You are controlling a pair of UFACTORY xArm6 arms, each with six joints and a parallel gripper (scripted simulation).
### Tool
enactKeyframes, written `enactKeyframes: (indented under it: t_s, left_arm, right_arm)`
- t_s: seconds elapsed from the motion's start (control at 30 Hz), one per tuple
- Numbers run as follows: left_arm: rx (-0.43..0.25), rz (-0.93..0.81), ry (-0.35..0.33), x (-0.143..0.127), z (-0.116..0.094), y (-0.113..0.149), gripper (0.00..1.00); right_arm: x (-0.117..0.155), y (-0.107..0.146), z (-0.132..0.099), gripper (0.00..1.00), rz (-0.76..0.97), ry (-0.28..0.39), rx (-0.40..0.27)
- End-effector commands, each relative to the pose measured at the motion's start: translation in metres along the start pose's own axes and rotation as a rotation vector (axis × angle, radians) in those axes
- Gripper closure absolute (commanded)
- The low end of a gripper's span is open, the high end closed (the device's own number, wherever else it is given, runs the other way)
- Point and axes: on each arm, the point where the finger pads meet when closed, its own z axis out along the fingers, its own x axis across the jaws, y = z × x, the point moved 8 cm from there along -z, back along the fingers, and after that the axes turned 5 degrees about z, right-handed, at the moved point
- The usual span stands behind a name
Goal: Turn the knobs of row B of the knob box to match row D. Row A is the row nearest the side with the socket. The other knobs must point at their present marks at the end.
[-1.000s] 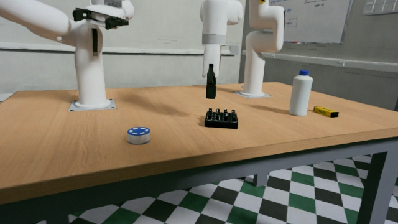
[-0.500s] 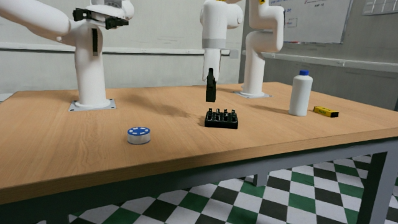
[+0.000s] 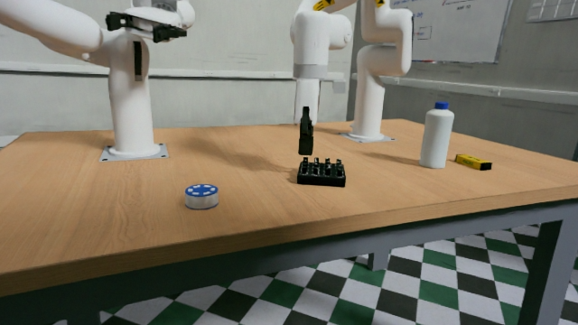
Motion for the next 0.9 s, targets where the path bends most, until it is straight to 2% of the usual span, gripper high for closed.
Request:
enactKeyframes:
  t_s: [0.0,0.87]
  left_arm:
    - [-0.001,0.000,0.005,0.0012,0.0032,0.0003,0.79]
    - [-0.001,0.000,0.005,0.0012,0.0107,0.0002,0.79]
  right_arm:
    - [0.0000,-0.0006,-0.0003,0.00,0.001,0.000,-0.001]
    - [0.0000,-0.0006,-0.0003,0.00,0.001,0.000,-0.001]
